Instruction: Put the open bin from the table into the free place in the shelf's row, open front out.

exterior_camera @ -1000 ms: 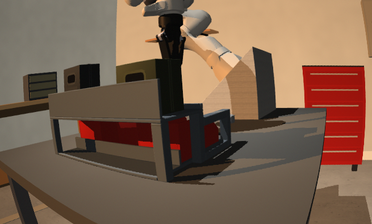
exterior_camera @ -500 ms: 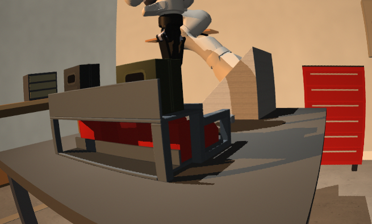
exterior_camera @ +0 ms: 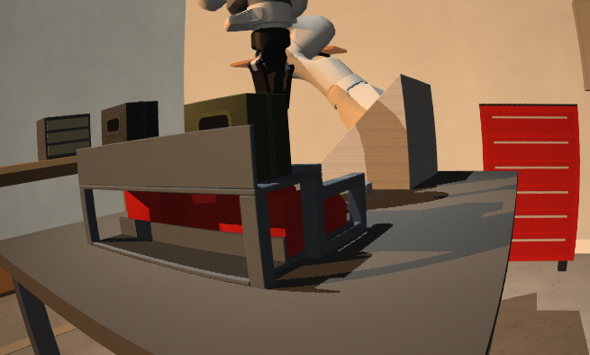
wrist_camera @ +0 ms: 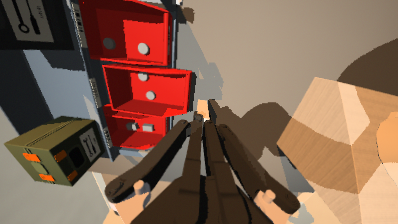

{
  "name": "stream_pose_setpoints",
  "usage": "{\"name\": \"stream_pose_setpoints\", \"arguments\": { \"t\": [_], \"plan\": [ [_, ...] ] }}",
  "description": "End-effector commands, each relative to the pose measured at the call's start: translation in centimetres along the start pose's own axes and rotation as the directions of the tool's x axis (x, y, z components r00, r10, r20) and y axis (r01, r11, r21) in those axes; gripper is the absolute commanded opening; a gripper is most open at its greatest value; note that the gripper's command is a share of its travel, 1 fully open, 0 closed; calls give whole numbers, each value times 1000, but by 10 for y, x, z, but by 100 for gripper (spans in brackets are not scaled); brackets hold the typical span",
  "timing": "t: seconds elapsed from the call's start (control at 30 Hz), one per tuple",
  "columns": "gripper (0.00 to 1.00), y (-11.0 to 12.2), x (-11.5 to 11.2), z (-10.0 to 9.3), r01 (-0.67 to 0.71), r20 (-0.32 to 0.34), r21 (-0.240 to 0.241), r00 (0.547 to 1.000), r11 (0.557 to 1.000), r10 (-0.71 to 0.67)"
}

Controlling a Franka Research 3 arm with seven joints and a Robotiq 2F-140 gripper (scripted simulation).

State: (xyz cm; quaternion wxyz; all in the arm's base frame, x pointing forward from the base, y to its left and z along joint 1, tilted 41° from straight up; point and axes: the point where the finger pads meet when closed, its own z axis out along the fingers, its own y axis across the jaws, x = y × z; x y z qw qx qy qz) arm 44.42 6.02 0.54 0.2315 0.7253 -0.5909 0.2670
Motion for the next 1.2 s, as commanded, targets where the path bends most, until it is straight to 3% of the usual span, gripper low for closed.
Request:
{"name": "stream_pose_setpoints", "arguments": {
  "t": [0.0, 0.8, 1.17],
  "plan": [
    [0, 0, -1, 11, -2, 3, 1, 1000, 1000, 2],
    [0, 0, -1, 79, -2, 3, 1, 1000, 1000, 2],
    [0, 0, 0, 94, -2, 3, 1, 1000, 1000, 2]
  ]
}}
